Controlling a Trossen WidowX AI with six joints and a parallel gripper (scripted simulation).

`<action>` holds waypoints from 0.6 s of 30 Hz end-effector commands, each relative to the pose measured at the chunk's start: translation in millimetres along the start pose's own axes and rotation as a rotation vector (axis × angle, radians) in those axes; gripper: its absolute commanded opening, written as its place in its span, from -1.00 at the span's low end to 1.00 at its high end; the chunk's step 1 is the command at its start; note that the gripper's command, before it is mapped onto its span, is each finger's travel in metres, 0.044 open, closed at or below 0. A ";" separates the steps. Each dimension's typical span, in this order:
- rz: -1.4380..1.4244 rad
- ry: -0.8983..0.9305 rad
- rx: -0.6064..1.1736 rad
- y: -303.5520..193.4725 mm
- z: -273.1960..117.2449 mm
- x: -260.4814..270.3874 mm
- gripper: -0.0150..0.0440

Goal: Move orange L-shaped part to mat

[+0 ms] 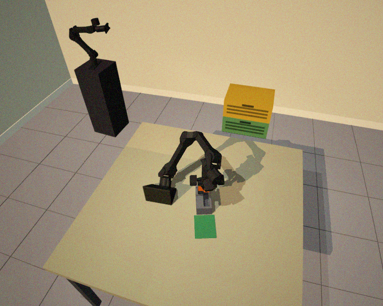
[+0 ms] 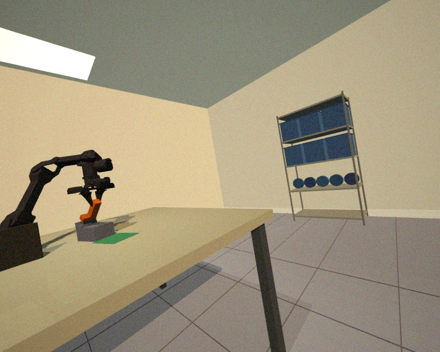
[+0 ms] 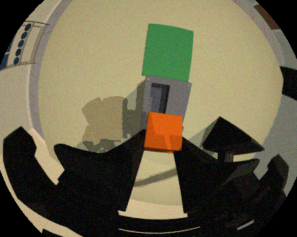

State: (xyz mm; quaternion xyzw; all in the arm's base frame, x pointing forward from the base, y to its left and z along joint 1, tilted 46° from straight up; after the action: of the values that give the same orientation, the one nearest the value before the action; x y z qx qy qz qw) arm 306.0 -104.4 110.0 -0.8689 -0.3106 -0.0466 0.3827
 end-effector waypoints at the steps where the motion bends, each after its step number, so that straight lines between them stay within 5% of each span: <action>1: -0.008 -0.001 -0.008 2.9 -3.8 -0.2 -0.49; 18: -0.009 -0.002 -0.012 66.4 -0.8 -19.4 -0.49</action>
State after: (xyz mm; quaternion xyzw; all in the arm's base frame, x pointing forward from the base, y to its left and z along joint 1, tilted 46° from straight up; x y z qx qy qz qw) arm 323.7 -137.8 70.9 -0.8689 -0.3112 -0.0461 0.3823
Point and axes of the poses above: the point midway between the two fingers, 35 mm back from their tips, its own z axis out along the fingers, its own x axis across the jaws, y = z × x, the point moved 6 cm from there along -z, back along the fingers, and after that the axes turned 12 degrees about -z, right-handed, at the moved point
